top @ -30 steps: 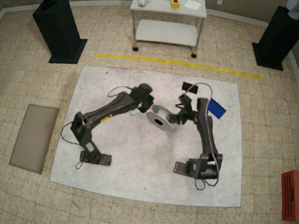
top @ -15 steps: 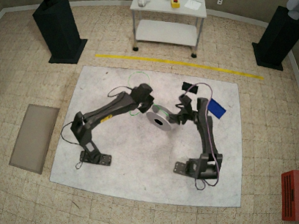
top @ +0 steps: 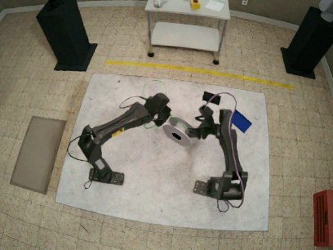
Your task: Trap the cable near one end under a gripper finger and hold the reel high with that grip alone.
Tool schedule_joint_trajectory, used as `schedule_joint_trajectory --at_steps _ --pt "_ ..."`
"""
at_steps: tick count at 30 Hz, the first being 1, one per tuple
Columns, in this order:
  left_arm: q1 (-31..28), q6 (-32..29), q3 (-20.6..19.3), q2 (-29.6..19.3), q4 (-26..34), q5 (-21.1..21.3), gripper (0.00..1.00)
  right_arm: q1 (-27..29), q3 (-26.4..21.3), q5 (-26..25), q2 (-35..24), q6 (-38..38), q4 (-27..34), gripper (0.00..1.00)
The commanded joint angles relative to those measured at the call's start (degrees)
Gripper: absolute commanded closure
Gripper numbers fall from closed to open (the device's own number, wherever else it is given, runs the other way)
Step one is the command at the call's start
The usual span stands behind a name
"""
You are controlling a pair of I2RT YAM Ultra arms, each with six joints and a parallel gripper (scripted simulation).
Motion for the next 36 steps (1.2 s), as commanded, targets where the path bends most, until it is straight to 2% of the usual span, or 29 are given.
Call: schedule_joint_trajectory --at_steps 1,11,19,28,30,36 --pt "-0.75 0.09 -0.43 -2.25 -1.09 -0.88 1.00 -0.96 2.40 -1.15 -0.76 -0.46 -0.64 0.25" --pt "-0.88 0.02 -0.79 -2.27 -1.05 -0.89 1.00 -0.23 2.75 -1.17 0.38 0.05 -0.71 0.25" --pt "0.76 0.51 0.24 -2.17 -0.98 -0.85 1.00 0.73 -0.72 -1.10 -0.35 0.36 1.04 0.25" --pt "0.52 0.57 -1.23 -0.59 0.60 -0.79 1.00 0.53 -0.69 -1.04 -1.38 0.35 1.31 0.25" --pt "0.60 0.58 1.64 0.41 0.42 -0.80 1.00 0.43 -1.19 -1.04 -1.64 0.26 1.05 0.25" --pt "0.79 0.61 1.06 0.74 0.95 -0.77 1.00 0.10 -0.02 -1.05 -1.92 0.01 0.15 0.25"
